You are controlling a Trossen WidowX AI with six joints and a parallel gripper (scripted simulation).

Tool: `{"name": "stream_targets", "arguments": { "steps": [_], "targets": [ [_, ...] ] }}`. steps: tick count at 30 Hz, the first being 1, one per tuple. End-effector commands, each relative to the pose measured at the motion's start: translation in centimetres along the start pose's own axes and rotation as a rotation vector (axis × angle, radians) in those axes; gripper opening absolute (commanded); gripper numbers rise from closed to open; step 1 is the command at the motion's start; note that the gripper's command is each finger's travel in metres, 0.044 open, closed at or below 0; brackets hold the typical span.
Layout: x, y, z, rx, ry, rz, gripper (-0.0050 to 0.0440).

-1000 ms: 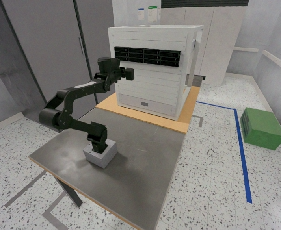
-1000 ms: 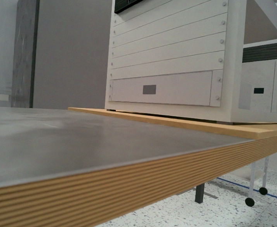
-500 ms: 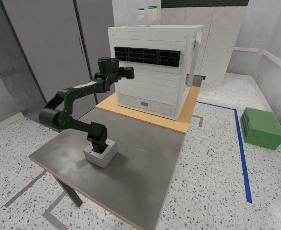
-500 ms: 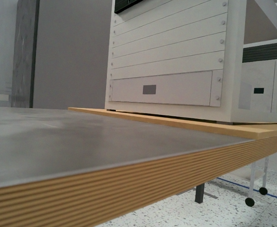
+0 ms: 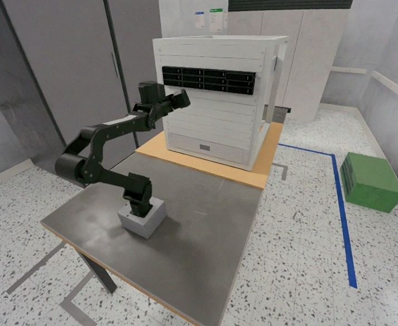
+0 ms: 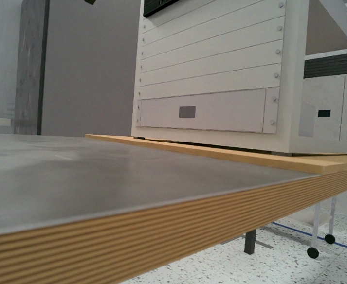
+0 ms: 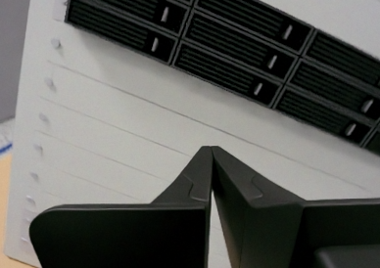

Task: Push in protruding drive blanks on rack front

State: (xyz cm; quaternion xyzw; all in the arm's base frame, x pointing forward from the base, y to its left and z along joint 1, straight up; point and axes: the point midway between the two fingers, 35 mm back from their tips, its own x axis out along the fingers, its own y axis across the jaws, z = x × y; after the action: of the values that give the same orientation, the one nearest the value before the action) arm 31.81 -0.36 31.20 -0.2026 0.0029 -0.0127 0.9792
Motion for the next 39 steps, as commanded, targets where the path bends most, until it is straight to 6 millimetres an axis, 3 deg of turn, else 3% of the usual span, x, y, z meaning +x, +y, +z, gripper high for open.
{"name": "stream_targets", "arguments": {
  "steps": [1, 24, 39],
  "targets": [
    [-0.4, -0.7, 1.5, -0.137, -0.025, -0.021, -0.0050],
    [-0.6, -1.5, 2.1, -0.868, 0.035, -0.042, -0.0050],
    [-0.7, -1.8, 2.2, -1.116, 0.059, -0.040, -0.0050]
  ]
}}
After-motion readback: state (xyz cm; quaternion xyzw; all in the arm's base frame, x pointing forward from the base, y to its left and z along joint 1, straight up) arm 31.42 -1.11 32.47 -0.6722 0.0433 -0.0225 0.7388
